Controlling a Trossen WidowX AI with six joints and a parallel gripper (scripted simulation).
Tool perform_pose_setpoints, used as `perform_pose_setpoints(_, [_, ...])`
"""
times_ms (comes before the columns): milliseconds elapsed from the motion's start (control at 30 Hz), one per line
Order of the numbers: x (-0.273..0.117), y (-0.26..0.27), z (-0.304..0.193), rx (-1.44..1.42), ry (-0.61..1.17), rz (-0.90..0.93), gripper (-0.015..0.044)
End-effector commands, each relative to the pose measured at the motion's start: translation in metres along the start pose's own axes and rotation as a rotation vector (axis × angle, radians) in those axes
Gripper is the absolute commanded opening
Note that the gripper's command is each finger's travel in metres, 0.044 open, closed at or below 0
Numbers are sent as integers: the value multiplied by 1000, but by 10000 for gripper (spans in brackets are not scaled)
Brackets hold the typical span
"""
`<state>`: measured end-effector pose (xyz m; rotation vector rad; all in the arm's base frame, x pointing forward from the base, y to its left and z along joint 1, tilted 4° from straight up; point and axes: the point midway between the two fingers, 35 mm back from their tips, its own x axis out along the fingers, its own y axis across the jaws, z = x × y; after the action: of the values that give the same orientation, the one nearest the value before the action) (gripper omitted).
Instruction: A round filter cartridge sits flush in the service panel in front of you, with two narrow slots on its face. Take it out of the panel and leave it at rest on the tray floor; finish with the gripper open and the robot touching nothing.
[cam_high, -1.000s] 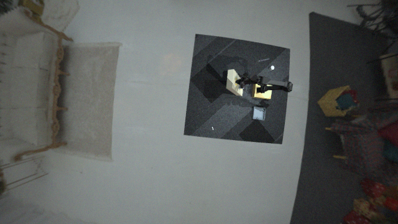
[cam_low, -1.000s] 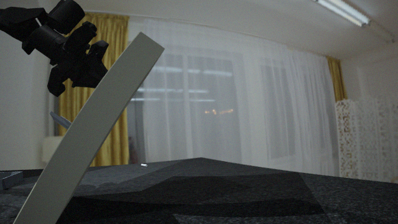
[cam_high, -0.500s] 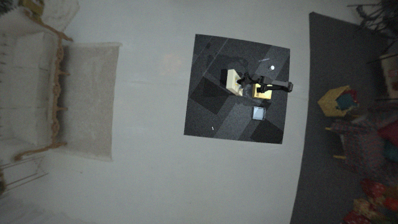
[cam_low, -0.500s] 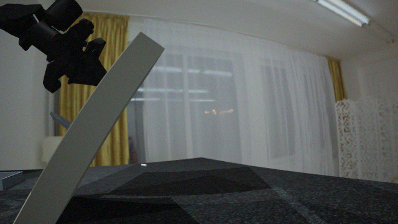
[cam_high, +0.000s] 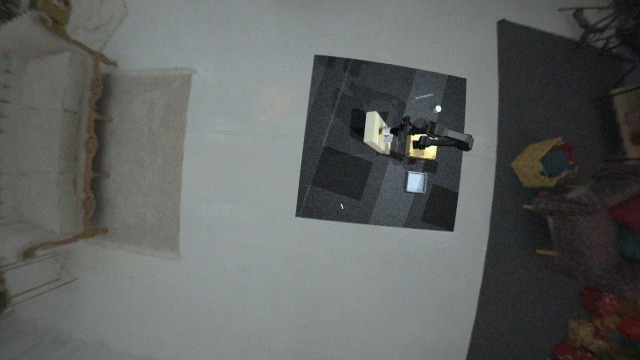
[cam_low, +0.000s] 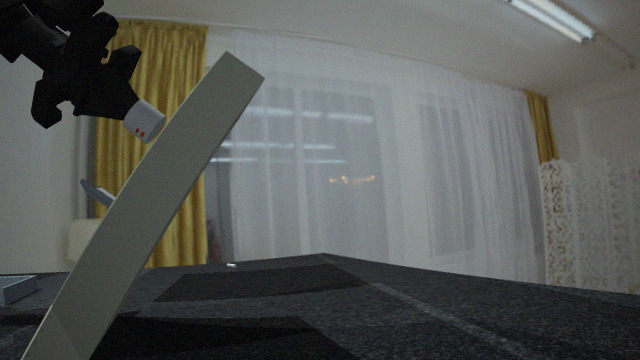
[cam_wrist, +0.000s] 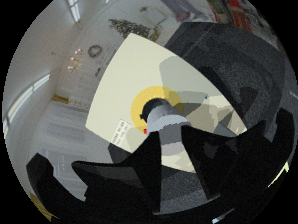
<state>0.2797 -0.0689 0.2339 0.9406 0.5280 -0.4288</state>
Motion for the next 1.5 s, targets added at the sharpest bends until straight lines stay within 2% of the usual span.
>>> perform_pose_setpoints(0, [-7, 4, 2, -8, -9, 19, 0])
perform_pose_setpoints(333, [-7, 3, 0, -8, -9, 19, 0])
perform_pose_setpoints(1100, [4, -54, -49, -8, -7, 16, 0])
perform_pose_setpoints(1233, [5, -49, -43, 0, 1, 0, 105])
perform_pose_setpoints(1467, [5, -49, -43, 0, 1, 0, 111])
